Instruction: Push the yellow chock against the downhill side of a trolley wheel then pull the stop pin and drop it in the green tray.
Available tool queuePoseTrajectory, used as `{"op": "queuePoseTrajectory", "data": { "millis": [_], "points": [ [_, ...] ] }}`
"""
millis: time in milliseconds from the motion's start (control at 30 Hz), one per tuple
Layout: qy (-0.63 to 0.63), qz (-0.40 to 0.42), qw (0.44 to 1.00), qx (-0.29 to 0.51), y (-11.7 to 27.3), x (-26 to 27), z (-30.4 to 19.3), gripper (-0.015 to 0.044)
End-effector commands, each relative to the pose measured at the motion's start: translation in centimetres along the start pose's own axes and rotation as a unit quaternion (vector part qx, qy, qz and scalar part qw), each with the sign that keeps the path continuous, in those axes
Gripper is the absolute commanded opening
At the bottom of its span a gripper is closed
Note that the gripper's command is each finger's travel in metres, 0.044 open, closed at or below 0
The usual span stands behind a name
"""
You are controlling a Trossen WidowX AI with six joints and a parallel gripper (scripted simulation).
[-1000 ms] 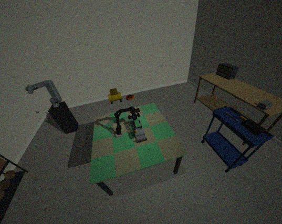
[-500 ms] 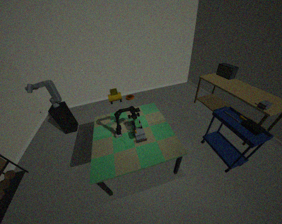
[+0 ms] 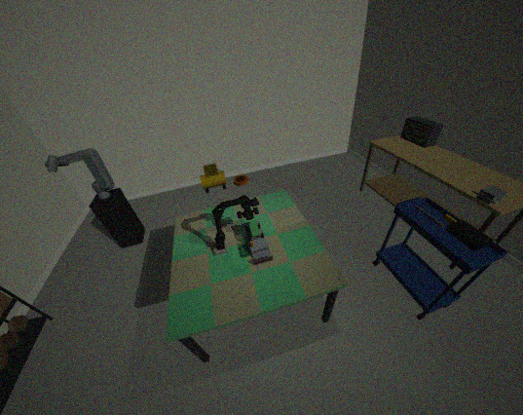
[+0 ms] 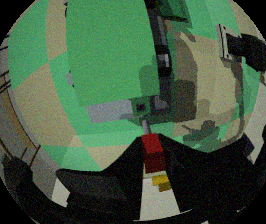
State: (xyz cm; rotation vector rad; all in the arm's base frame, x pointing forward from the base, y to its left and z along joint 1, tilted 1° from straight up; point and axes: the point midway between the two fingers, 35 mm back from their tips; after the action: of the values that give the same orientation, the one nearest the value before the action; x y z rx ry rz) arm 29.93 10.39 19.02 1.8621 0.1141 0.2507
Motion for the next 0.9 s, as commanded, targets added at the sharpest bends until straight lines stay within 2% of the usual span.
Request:
{"op": "queuePoseTrajectory", "data": {
  "millis": [0, 333, 867],
  "points": [
    [-0.001, 0.004, 1.000, 0.002, 0.0, 0.3, -0.7, 0.0000],
    [-0.001, 0.004, 1.000, 0.002, 0.0, 0.5, -1.9, 0.0000],
    [-0.002, 0.002, 1.000, 0.003, -0.4, -4.5, -3.2, 0.0000]
  ]
}}
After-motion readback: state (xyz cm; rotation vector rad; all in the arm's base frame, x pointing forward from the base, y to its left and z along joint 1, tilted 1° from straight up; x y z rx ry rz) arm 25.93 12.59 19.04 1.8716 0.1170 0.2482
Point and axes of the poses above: the point midway between the two fingers, 35 mm back from their tips, its own y axis back along the fingers, its own x axis across the jaws, z = x × y, and after that the axes turned 14 degrees about y, right-handed
